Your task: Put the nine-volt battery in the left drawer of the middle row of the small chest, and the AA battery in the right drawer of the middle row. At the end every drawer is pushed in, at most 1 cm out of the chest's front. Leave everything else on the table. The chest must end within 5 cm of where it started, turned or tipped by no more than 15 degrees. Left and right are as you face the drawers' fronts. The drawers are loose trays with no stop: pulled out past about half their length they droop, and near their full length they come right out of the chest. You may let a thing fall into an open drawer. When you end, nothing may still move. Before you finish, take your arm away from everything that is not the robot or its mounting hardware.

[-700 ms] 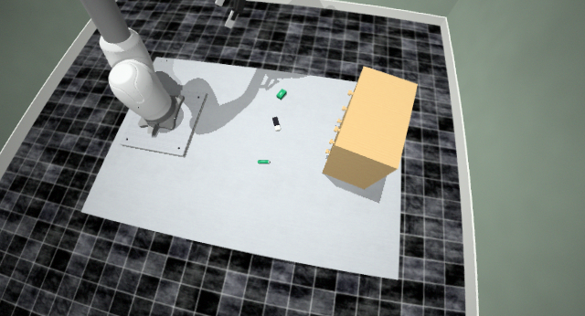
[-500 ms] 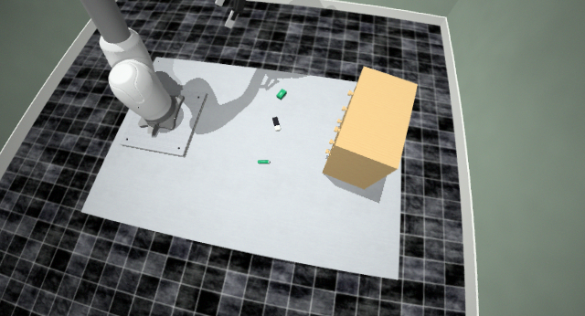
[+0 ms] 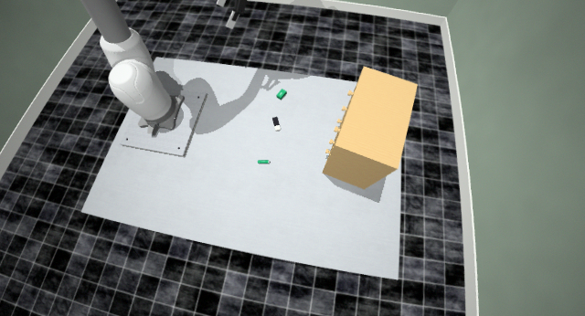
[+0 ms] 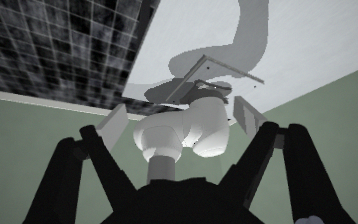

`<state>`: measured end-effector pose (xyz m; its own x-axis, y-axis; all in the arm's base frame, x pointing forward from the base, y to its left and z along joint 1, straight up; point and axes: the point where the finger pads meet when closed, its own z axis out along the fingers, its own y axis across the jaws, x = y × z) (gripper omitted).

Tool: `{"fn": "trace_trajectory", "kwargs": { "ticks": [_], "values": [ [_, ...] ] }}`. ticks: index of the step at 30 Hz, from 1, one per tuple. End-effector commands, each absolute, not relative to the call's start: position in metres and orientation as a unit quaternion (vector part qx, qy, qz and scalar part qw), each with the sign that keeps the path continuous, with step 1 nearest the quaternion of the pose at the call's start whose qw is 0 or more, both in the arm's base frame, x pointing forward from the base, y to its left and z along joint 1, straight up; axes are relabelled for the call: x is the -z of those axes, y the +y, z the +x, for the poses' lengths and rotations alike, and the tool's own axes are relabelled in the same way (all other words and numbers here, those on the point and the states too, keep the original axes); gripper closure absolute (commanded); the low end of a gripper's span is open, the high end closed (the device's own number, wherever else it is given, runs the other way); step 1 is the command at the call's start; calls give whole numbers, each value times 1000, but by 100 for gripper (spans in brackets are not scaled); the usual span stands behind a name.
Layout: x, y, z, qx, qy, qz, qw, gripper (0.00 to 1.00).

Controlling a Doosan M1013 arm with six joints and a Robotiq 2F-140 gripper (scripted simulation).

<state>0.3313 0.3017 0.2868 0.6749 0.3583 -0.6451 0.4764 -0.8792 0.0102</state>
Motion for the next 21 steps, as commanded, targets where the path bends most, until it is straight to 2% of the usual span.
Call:
{"fn": "trace_trajectory", "kwargs": {
  "ticks": [1, 3, 9, 10, 13, 15, 21],
  "values": [
    [-289, 290, 361, 302, 206, 928, 73, 0],
    [-294, 267, 406, 255, 168, 951, 52, 0],
    [-305, 232, 462, 194, 118, 973, 30, 0],
    [-312, 209, 491, 160, 91, 983, 21, 0],
    [-312, 209, 491, 160, 91, 983, 21, 0],
    [-330, 164, 538, 96, 39, 995, 8, 0],
    [-350, 115, 578, 44, -3, 999, 3, 0]
  ]
}}
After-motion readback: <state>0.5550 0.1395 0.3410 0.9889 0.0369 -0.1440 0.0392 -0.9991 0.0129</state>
